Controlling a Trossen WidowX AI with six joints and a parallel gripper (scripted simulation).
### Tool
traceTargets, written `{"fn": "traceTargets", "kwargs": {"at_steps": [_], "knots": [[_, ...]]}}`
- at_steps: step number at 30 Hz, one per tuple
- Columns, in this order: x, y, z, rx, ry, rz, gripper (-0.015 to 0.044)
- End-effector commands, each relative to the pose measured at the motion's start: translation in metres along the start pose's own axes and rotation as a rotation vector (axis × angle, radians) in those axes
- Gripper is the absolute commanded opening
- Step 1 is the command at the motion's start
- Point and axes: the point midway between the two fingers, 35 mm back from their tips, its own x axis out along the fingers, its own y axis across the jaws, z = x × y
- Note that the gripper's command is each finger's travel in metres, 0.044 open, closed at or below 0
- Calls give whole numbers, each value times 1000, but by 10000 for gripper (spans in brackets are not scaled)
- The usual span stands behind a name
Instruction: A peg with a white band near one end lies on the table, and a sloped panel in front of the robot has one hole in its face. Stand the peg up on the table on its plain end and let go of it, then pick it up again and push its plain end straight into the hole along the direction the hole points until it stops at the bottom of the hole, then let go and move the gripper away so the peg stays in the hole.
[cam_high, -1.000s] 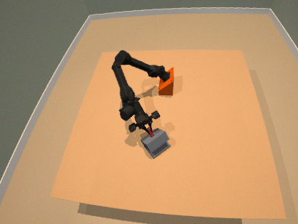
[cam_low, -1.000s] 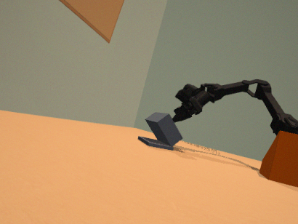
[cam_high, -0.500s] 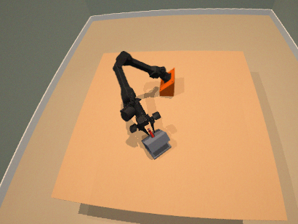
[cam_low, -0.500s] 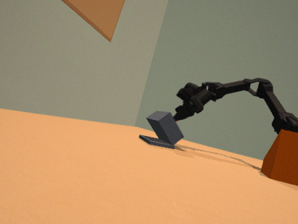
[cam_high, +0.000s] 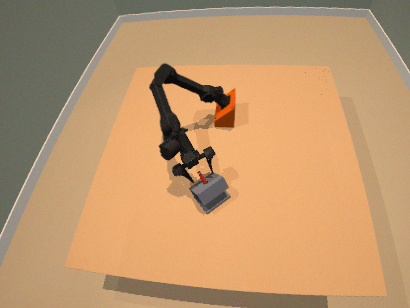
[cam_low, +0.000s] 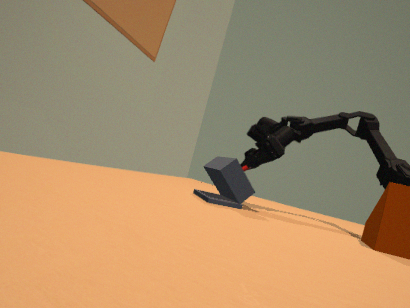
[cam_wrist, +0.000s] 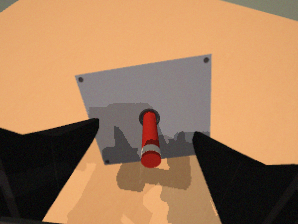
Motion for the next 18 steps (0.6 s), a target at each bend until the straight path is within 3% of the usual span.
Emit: {"fn": "traceTargets", "kwargs": {"at_steps": [1,18], "knots": [[-11,-1,3,1,-7,-5,440],[-41,-2,4,-3,-10,-2,440]]}}
